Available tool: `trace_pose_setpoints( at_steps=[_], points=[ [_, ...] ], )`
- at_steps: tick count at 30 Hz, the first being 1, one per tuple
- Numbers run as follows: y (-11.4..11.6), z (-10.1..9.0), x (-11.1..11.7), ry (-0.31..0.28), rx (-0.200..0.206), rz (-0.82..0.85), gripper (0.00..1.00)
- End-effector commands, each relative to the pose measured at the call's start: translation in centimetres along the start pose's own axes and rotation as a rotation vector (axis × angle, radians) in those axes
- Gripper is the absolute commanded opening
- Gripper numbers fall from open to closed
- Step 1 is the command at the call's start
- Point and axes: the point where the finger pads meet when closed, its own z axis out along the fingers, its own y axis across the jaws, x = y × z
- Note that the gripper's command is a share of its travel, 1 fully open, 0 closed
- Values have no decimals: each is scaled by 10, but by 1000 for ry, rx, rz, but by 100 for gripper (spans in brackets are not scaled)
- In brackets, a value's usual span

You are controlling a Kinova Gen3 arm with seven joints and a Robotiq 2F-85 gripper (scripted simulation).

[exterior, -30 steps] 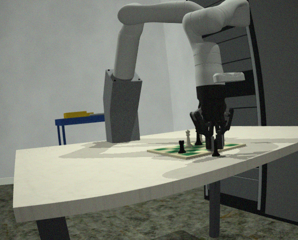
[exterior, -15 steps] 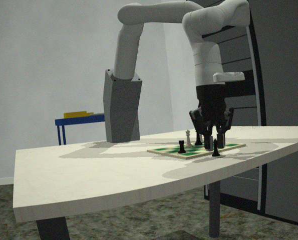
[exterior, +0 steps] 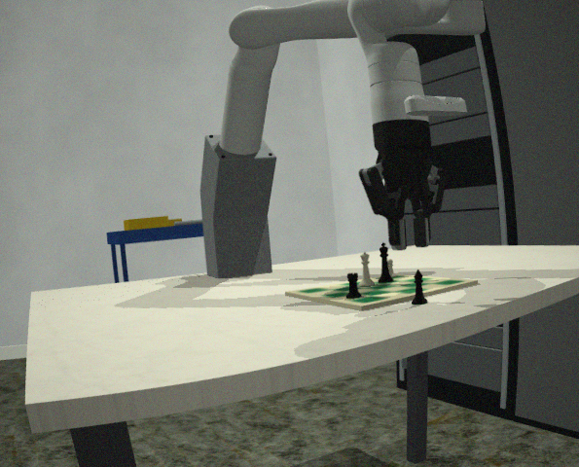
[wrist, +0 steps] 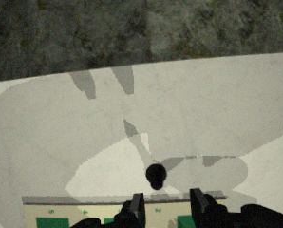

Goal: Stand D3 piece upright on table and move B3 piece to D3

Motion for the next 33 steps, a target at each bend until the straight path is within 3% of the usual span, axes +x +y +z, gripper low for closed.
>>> trace_pose_setpoints(
  at_steps=[1, 7, 13, 14, 33],
  points=[
    [-6, -8, 4, 13, 13, 2, 37],
    [-6, -30, 4, 13, 13, 2, 37],
    [-6, -34, 4, 13, 13, 2, 37],
    [-6, -34, 4, 13, 13, 2, 100],
    [-6, -34, 4, 13, 13, 2, 100]
  ],
)
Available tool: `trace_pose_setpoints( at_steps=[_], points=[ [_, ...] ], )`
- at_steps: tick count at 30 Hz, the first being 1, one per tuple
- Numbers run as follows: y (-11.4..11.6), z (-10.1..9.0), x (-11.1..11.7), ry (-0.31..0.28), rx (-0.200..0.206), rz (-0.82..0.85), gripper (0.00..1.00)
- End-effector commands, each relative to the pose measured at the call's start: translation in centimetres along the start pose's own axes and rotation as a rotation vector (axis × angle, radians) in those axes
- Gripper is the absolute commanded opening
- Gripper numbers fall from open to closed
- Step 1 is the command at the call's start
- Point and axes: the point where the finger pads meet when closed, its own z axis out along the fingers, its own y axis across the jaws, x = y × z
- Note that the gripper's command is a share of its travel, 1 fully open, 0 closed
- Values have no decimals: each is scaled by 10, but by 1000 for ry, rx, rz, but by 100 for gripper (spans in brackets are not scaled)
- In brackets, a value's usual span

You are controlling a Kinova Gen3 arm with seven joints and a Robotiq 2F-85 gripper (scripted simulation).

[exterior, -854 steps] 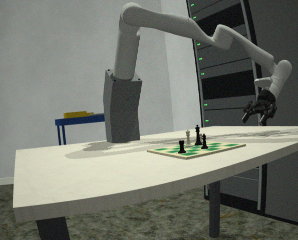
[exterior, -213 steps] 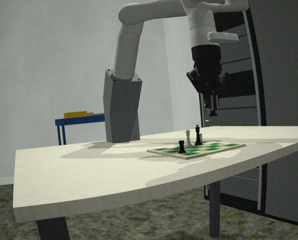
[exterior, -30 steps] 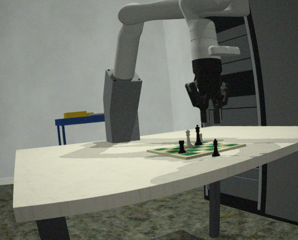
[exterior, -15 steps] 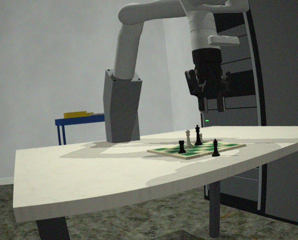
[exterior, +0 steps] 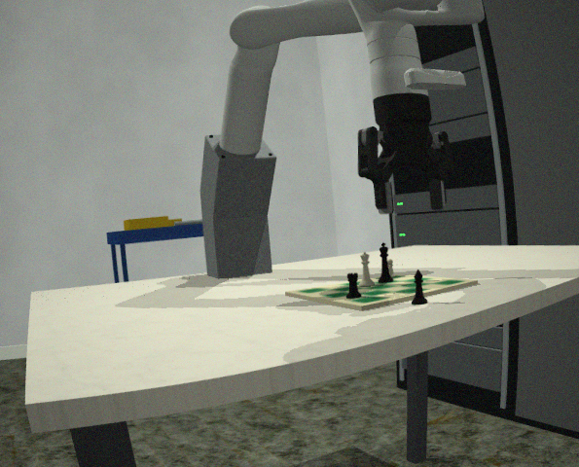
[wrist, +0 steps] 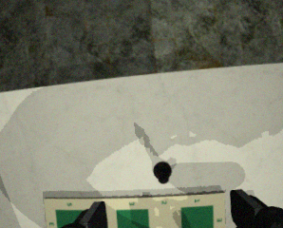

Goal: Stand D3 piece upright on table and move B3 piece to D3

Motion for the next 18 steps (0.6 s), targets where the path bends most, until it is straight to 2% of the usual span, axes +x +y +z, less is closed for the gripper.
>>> trace_pose_setpoints(
  at_steps=[1, 18],
  points=[
    [0, -1, 1, 1, 0, 0, 100],
    [-2, 0, -5, -1, 3, -42, 100]
  ],
)
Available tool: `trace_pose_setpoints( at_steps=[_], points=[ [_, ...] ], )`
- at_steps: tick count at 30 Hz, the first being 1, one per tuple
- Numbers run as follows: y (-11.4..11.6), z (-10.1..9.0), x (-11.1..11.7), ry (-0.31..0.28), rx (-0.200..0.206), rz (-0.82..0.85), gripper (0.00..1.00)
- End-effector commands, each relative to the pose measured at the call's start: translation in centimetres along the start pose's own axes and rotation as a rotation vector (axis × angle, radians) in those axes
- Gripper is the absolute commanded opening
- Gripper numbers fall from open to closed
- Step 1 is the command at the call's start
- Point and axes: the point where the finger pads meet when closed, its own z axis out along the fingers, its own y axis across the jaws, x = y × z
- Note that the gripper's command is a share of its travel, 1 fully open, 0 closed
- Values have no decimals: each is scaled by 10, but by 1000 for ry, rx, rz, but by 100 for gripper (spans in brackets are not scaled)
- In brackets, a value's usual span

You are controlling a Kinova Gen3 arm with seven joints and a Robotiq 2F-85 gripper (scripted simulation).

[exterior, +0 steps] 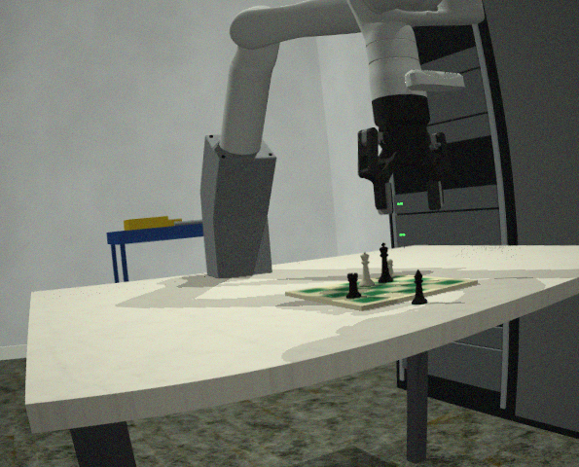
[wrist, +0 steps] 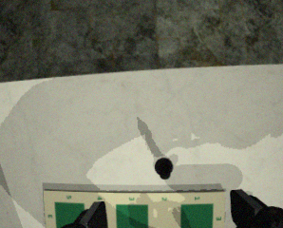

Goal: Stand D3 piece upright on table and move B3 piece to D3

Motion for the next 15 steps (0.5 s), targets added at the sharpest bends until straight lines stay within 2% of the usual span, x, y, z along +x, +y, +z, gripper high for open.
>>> trace_pose_setpoints(
  at_steps=[1, 15],
  points=[
    [-1, 0, -1, 0, 0, -2, 100],
    [-11, 2, -26, -9, 12, -198, 100]
  ],
)
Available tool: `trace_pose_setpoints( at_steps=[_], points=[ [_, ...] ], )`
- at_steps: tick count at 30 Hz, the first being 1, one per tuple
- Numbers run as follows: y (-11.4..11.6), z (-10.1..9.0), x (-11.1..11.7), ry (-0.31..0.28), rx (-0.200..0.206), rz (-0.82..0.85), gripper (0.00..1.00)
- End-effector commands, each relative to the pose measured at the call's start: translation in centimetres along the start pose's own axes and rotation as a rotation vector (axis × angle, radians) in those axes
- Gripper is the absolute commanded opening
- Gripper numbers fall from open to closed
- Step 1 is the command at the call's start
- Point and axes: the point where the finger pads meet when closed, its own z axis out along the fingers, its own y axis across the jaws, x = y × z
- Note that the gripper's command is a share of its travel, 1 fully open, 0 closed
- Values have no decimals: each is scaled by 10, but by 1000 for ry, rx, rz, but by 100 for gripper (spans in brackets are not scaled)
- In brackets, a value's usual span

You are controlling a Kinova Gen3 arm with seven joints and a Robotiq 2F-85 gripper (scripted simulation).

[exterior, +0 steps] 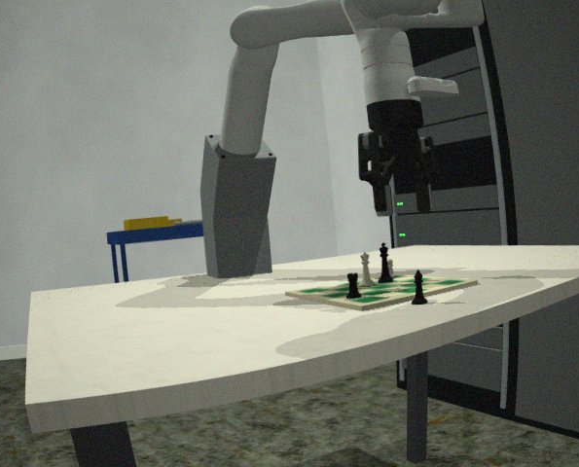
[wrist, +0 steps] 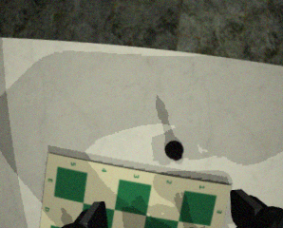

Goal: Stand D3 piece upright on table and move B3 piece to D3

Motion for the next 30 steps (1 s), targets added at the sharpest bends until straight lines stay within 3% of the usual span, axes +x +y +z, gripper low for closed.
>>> trace_pose_setpoints(
  at_steps=[1, 20, 30],
  points=[
    [-5, 0, -7, -4, 3, -40, 100],
    [-30, 1, -50, -8, 17, -424, 100],
    [-46, -2, -81, -5, 17, -716, 100]
  ],
)
